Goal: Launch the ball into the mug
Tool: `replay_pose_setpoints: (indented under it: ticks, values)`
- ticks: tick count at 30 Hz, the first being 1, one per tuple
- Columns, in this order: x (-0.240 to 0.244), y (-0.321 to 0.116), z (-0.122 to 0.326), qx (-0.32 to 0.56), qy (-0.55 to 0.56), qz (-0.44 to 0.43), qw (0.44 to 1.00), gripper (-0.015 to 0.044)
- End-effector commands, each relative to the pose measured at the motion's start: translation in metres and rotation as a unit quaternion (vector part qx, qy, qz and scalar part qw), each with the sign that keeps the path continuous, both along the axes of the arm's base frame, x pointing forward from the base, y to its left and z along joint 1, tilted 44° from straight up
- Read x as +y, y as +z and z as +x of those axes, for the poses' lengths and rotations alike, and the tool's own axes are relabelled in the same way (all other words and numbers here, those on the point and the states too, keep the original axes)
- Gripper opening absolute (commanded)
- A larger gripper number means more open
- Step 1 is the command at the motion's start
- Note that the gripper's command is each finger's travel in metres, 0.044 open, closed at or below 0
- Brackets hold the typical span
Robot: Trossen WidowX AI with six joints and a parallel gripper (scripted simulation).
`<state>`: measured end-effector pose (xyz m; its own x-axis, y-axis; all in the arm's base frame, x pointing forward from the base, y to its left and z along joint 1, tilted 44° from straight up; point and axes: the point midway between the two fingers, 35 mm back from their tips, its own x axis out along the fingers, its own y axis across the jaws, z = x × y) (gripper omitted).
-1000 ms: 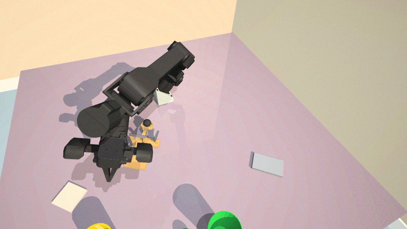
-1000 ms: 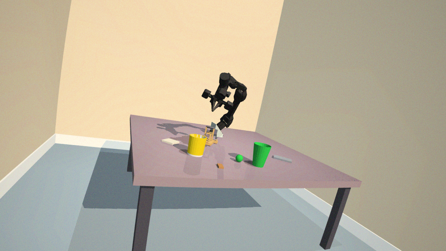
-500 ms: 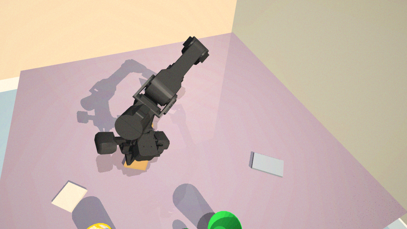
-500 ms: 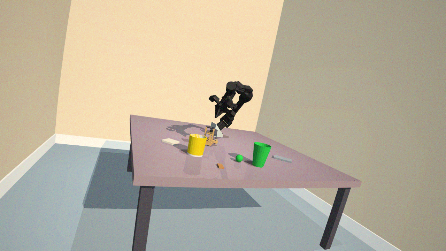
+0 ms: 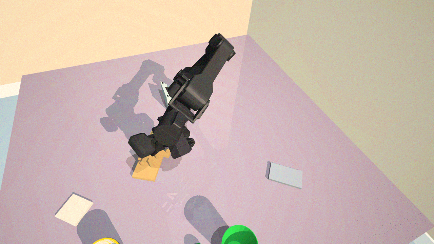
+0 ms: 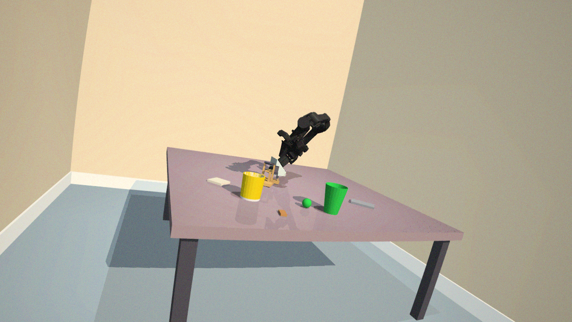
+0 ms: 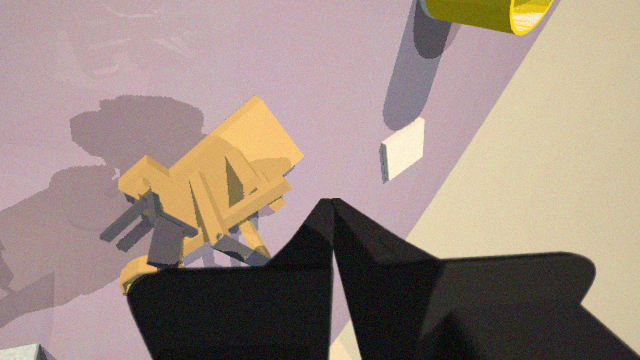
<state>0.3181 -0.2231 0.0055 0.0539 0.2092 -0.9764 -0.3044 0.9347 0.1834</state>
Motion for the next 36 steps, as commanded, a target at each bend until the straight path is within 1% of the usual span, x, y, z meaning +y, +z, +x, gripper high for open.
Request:
replay_pose_setpoints:
  ticks: [1, 11, 21, 36]
  values:
    - [0.017, 0.003, -0.015, 0.022, 0.059, -0.005, 0.998, 0.0]
    - [0.057, 0.013, -0.06, 0.077, 0.215, -0.009, 0.974, 0.0]
    - [0.087, 0.022, -0.105, 0.128, 0.367, 0.002, 0.921, 0.0]
    - [0.098, 0.013, -0.104, 0.131, 0.377, 0.003, 0.917, 0.0]
